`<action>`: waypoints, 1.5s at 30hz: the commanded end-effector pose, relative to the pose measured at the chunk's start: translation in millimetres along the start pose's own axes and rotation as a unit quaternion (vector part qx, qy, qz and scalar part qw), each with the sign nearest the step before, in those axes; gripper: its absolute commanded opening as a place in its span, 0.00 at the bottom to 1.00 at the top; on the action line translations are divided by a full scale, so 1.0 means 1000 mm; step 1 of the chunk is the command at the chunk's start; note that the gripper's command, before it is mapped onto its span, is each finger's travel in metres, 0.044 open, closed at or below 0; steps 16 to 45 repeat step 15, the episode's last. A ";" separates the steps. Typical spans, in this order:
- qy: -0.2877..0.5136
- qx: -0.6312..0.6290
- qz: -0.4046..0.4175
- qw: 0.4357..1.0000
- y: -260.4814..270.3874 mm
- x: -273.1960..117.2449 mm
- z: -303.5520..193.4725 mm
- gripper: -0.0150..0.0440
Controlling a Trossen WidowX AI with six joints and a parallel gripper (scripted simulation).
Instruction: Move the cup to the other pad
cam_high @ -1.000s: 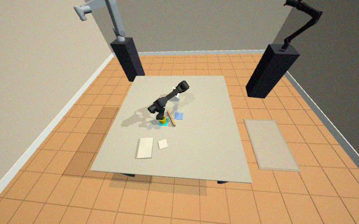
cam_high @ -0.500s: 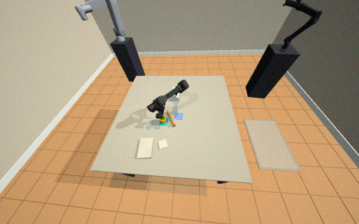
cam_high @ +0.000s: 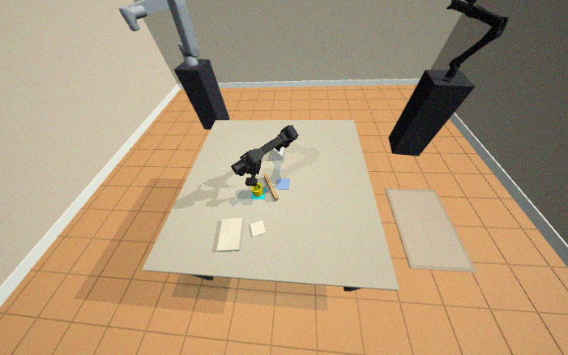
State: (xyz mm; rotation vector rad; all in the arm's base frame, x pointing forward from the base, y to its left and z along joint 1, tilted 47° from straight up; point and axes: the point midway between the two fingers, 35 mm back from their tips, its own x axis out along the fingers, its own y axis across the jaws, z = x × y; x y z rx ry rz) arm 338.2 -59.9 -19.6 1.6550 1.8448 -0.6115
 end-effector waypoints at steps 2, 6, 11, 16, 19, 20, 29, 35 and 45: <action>-0.004 -0.006 0.001 1.000 0.001 -0.021 0.001 1.00; -0.005 -0.007 0.001 1.000 0.001 -0.035 0.000 1.00; -0.005 -0.008 0.001 1.000 0.000 -0.043 0.000 1.00; -0.003 -0.003 0.003 1.000 0.000 -0.039 0.000 1.00; -0.003 -0.003 0.003 1.000 0.000 -0.039 0.000 1.00; -0.003 -0.003 0.003 1.000 0.000 -0.039 0.000 1.00; -0.003 -0.003 0.003 1.000 0.000 -0.039 0.000 1.00; -0.003 -0.003 0.003 1.000 0.000 -0.039 0.000 1.00; -0.003 -0.003 0.003 1.000 0.000 -0.039 0.000 1.00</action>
